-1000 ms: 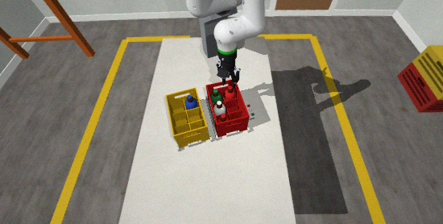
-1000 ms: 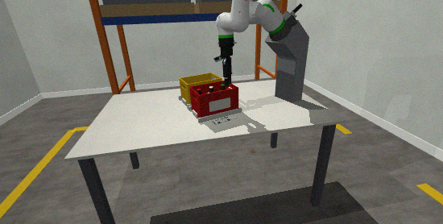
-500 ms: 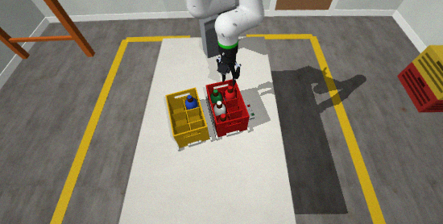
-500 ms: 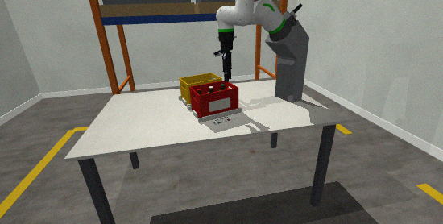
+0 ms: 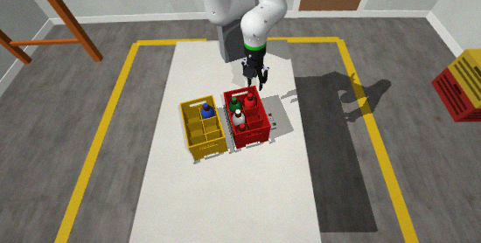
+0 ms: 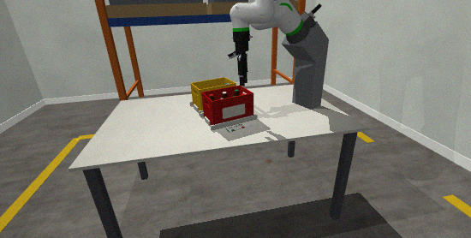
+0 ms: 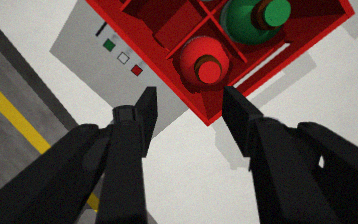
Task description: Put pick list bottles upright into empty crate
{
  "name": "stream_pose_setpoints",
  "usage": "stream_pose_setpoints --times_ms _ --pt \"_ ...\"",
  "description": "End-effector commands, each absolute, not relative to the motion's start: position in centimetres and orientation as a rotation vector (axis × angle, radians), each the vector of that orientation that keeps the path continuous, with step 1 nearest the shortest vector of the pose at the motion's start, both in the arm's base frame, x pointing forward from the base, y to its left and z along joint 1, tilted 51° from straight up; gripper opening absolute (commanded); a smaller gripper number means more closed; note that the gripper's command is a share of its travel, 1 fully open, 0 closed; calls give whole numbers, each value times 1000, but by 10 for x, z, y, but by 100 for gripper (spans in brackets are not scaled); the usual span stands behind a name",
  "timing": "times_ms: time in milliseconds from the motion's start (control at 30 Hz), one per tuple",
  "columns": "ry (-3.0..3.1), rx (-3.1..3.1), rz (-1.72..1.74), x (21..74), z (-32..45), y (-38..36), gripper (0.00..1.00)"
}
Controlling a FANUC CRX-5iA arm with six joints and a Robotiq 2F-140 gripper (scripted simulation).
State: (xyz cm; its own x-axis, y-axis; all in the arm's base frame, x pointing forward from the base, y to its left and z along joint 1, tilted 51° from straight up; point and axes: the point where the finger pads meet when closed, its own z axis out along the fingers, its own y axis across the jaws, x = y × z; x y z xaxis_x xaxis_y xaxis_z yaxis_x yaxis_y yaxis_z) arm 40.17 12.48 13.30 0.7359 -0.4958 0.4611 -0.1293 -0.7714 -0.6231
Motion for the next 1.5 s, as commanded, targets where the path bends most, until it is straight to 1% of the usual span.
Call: stream_pose_setpoints --times_ms 0,1467 --pt "498 -2371 -890 387 146 140 44" --pt "498 -2370 -890 300 248 274 44"
